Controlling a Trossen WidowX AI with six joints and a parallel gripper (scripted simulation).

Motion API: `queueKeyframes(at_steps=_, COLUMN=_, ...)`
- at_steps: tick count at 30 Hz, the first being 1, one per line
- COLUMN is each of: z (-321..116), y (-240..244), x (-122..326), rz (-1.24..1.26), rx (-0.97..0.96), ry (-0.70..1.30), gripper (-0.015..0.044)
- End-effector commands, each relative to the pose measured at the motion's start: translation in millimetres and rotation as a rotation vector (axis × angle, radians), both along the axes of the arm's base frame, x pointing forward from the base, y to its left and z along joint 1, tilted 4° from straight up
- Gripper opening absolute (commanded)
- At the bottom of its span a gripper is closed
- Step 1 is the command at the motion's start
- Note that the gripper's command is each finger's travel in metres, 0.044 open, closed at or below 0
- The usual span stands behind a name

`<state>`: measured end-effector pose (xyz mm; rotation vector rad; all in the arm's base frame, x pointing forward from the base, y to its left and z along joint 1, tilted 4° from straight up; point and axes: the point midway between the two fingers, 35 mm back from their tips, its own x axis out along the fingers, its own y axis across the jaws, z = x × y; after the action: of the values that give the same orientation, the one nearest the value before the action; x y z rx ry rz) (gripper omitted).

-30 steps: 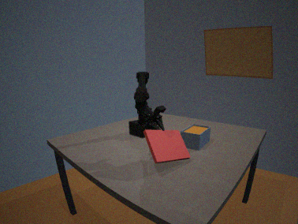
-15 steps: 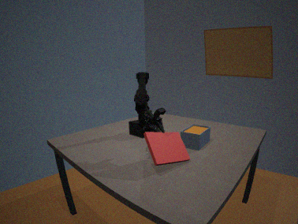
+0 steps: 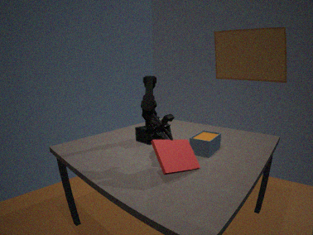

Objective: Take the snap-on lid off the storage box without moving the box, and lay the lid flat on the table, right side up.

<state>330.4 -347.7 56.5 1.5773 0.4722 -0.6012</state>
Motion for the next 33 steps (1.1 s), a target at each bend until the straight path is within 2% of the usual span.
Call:
queueKeyframes(at_steps=1, z=-7.3, y=1.2, x=0.1, rz=0.000, rx=0.006, ry=0.004, gripper=0.0000)
queueKeyframes(at_steps=33, z=-32.9, y=2.6, x=0.4, rz=0.000, rx=0.007, ry=0.004, gripper=0.0000)
